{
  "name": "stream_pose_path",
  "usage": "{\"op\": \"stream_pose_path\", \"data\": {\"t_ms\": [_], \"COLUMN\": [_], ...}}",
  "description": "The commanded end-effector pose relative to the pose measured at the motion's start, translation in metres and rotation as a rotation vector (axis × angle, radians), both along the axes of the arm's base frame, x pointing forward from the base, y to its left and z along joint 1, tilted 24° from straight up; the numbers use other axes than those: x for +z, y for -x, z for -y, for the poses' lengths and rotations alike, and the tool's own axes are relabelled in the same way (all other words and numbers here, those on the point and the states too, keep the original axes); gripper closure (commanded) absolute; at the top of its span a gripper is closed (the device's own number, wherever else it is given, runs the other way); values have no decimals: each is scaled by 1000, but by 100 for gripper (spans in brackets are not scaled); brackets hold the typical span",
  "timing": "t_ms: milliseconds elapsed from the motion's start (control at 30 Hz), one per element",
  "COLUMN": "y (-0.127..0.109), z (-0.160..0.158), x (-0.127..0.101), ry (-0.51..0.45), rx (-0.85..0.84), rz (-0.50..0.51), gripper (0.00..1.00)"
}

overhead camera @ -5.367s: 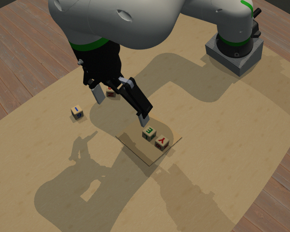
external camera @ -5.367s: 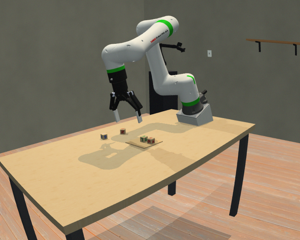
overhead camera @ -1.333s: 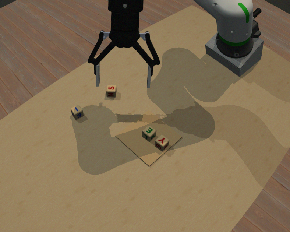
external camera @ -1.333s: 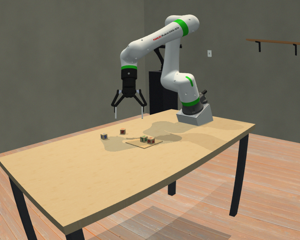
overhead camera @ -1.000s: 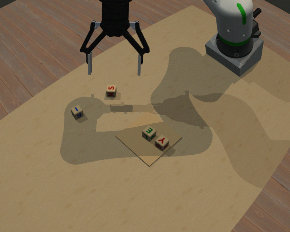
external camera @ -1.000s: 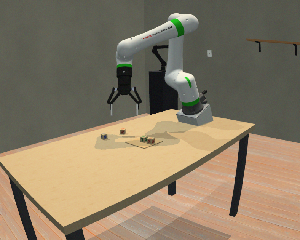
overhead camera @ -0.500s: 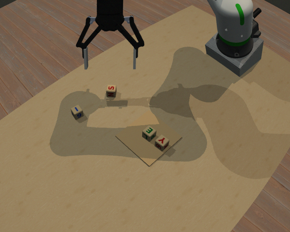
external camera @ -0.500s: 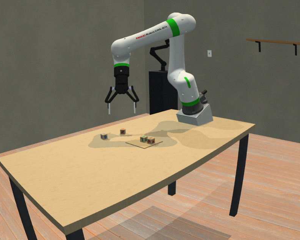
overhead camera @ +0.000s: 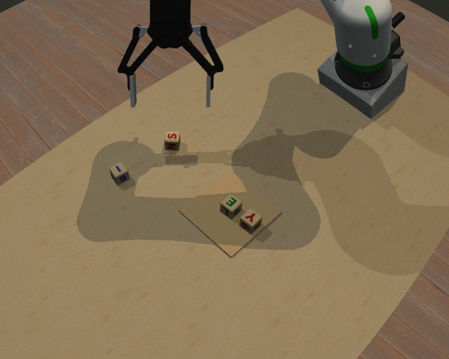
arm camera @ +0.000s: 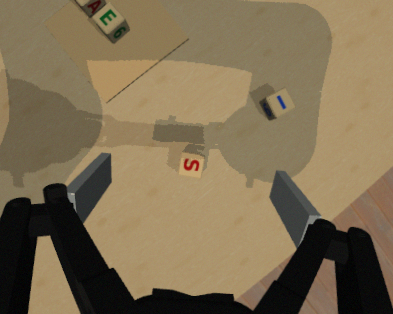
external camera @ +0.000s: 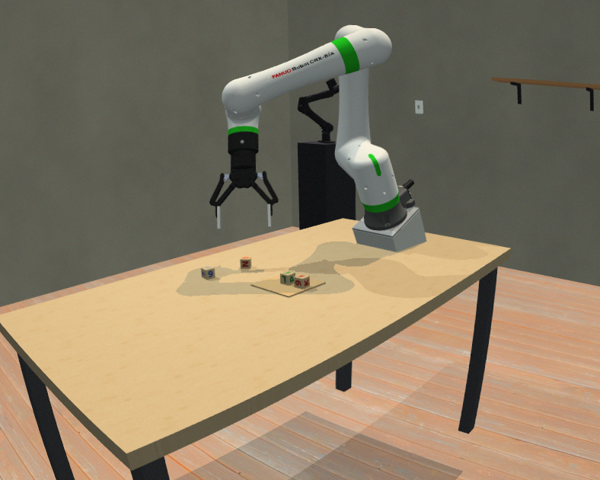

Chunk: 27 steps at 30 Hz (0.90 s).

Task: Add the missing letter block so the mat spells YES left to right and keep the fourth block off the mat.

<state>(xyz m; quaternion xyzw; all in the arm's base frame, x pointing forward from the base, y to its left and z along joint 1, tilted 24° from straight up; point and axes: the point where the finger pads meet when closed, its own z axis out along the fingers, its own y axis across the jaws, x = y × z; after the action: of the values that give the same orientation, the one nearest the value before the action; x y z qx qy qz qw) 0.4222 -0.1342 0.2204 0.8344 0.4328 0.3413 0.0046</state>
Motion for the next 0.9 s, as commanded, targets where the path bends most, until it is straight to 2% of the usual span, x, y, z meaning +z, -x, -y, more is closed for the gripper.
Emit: {"op": "stream_pose_path", "data": {"t_ms": [0,700,733,800,867], "y": [0,-2,-10,-10,-54], "z": [0,0,1,1,3], "x": [0,1,2,2,10], "ry": [0,0,0,0,1], "rx": [0,0,0,0,-1], "rz": [0,0,0,0,-2], "gripper": [0,0,0,0,0]}}
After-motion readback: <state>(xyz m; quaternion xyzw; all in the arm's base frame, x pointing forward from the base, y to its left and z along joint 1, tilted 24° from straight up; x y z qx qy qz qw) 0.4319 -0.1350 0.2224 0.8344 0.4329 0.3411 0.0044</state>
